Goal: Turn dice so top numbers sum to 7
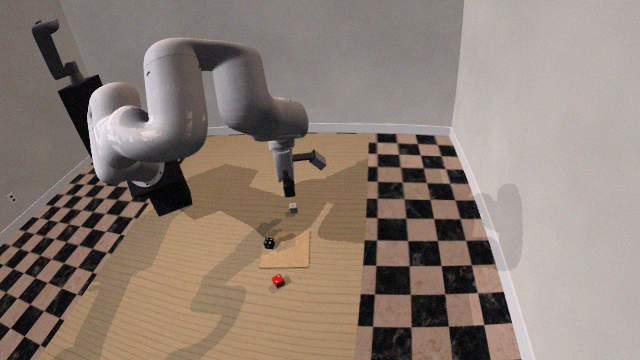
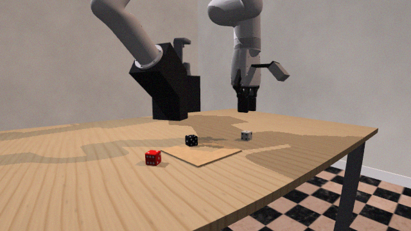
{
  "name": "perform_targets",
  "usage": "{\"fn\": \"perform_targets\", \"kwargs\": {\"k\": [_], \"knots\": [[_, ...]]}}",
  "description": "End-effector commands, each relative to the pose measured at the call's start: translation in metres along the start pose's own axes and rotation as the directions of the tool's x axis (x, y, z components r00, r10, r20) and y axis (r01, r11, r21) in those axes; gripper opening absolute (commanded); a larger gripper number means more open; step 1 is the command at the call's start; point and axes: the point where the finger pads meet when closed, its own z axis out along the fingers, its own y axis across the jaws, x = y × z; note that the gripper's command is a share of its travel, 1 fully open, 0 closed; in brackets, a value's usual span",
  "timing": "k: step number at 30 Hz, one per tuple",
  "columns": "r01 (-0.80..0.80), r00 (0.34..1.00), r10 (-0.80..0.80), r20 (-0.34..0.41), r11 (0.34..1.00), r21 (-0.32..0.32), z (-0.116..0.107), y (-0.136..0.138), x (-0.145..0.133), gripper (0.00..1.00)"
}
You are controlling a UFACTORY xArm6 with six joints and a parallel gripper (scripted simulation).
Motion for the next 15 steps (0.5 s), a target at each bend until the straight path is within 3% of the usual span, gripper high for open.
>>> {"fn": "perform_targets", "kwargs": {"k": [1,15], "knots": [[-0.001,1.000,0.001,-0.002,1.000,0.001,-0.0009,-0.0003,0.0010,0.42],[-0.001,1.000,0.001,-0.002,1.000,0.001,0.0009,-0.0003,0.0010,0.42]]}}
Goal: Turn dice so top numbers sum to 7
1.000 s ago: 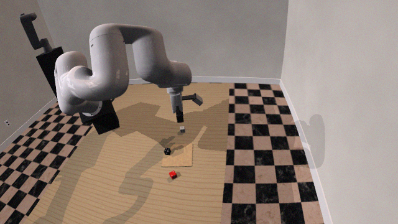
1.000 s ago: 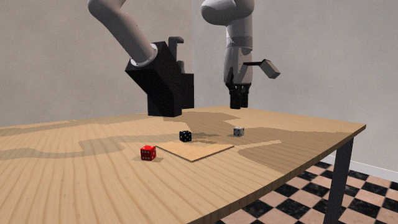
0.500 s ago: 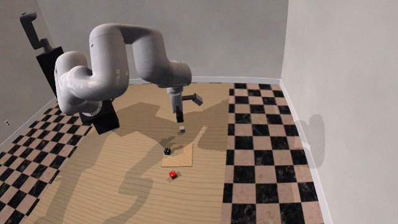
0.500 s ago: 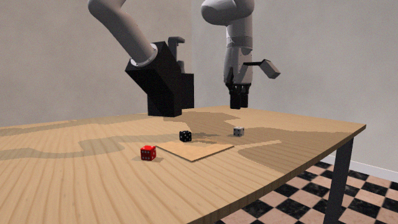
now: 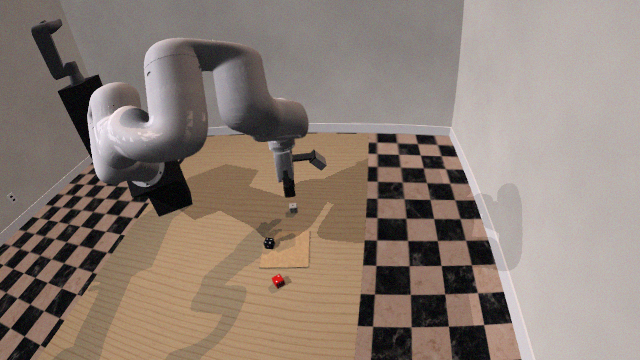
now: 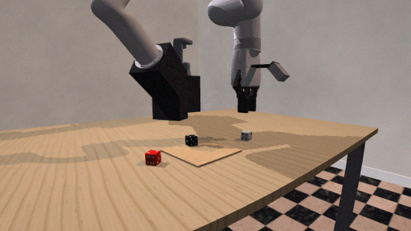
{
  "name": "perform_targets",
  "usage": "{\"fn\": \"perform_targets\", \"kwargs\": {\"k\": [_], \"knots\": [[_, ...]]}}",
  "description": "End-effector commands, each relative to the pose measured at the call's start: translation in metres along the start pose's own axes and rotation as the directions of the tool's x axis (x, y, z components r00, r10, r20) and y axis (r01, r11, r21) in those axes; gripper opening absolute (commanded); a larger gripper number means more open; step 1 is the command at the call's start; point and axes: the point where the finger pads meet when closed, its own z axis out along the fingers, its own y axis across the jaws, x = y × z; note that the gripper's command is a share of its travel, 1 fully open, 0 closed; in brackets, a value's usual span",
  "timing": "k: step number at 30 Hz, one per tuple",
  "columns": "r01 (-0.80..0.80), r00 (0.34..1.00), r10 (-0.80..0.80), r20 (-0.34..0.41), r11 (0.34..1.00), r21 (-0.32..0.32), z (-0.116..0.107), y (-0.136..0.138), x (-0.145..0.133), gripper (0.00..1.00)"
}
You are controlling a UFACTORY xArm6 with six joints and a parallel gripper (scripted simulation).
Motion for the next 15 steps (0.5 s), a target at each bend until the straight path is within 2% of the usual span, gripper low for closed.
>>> {"fn": "perform_targets", "kwargs": {"k": [1,15], "knots": [[-0.001,1.000,0.001,-0.002,1.000,0.001,0.001,0.000,0.001,0.42],[-0.001,1.000,0.001,-0.002,1.000,0.001,0.013,0.000,0.001,0.42]]}}
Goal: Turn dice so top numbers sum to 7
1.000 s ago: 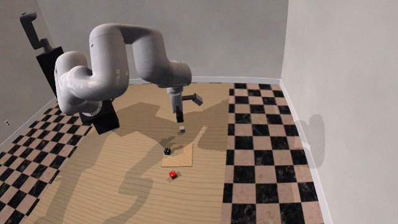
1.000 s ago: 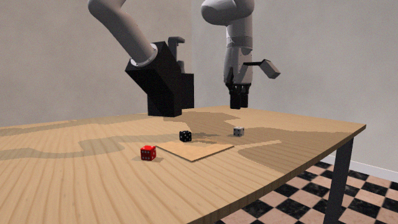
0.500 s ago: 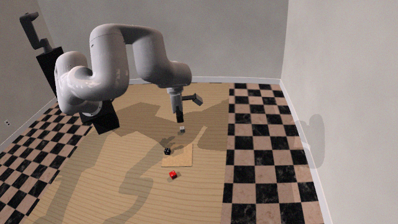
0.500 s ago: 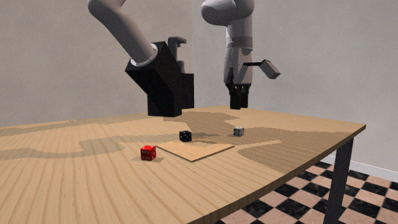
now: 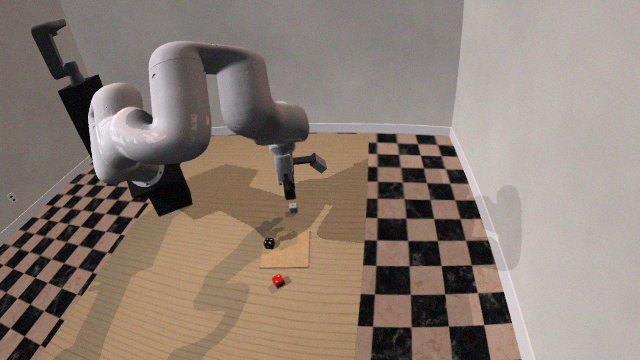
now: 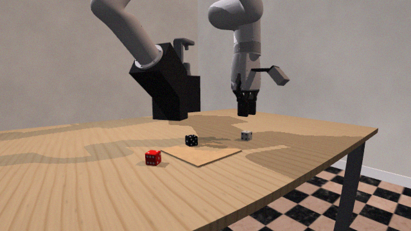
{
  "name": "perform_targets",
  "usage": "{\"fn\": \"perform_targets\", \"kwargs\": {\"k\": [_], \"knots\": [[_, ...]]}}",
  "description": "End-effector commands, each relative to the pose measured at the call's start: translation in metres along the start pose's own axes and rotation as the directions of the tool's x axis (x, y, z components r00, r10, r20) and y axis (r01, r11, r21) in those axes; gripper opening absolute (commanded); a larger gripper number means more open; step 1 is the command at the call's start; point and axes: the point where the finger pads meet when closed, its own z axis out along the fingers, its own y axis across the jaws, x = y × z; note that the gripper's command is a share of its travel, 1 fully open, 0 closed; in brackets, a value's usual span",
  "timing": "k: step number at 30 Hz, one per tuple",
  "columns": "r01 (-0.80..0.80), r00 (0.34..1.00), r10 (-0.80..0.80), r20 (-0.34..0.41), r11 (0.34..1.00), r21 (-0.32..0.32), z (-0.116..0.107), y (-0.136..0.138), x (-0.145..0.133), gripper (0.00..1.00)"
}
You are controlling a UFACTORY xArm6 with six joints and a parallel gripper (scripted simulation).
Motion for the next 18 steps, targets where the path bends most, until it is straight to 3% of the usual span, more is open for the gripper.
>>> {"fn": "perform_targets", "kwargs": {"k": [1,18], "knots": [[-0.001,1.000,0.001,-0.002,1.000,0.001,0.004,0.000,0.001,0.42],[-0.001,1.000,0.001,-0.002,1.000,0.001,0.028,0.000,0.001,0.42]]}}
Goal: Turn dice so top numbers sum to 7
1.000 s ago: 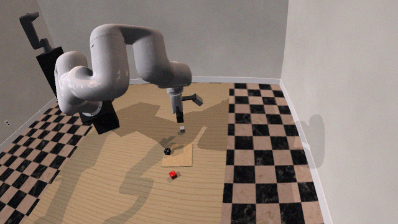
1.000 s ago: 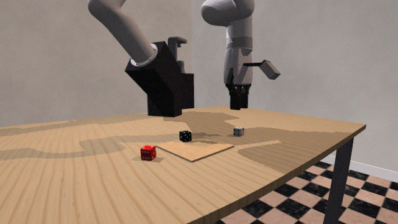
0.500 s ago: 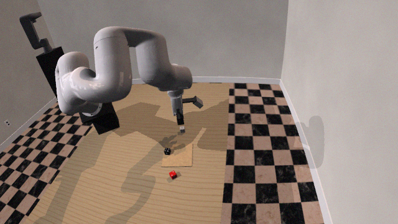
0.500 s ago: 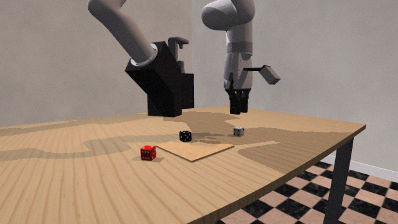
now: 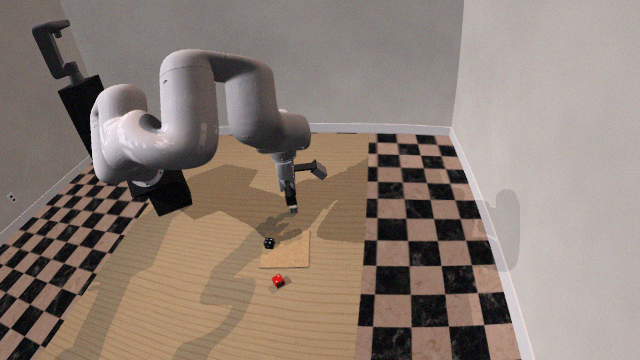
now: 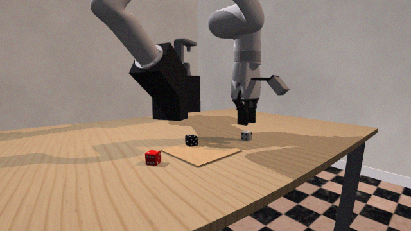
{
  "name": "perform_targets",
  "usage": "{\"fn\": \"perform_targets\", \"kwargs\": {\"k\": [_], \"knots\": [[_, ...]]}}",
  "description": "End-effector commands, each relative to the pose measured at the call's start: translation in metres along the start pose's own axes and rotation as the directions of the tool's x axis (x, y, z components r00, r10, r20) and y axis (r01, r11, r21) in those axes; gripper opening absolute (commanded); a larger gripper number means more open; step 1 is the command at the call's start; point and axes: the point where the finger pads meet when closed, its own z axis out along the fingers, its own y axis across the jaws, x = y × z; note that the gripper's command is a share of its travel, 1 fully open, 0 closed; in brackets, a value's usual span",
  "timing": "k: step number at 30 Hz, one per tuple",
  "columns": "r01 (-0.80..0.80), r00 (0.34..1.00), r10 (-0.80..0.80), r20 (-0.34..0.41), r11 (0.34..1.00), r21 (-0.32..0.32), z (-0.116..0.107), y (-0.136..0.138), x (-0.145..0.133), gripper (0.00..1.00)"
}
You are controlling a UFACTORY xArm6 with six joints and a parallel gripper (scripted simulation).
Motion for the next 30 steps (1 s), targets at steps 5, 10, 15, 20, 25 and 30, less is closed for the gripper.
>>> {"fn": "perform_targets", "kwargs": {"k": [5,10,15,20,25,30], "knots": [[0.000,1.000,0.000,-0.002,1.000,0.001,0.007,0.000,0.001,0.42],[0.000,1.000,0.000,-0.002,1.000,0.001,0.012,0.000,0.001,0.42],[0.000,1.000,0.000,-0.002,1.000,0.001,0.015,0.000,0.001,0.42],[0.000,1.000,0.000,-0.002,1.000,0.001,0.016,0.000,0.001,0.42],[0.000,1.000,0.000,-0.002,1.000,0.001,0.016,0.000,0.001,0.42],[0.000,1.000,0.000,-0.002,1.000,0.001,0.016,0.000,0.001,0.42]]}}
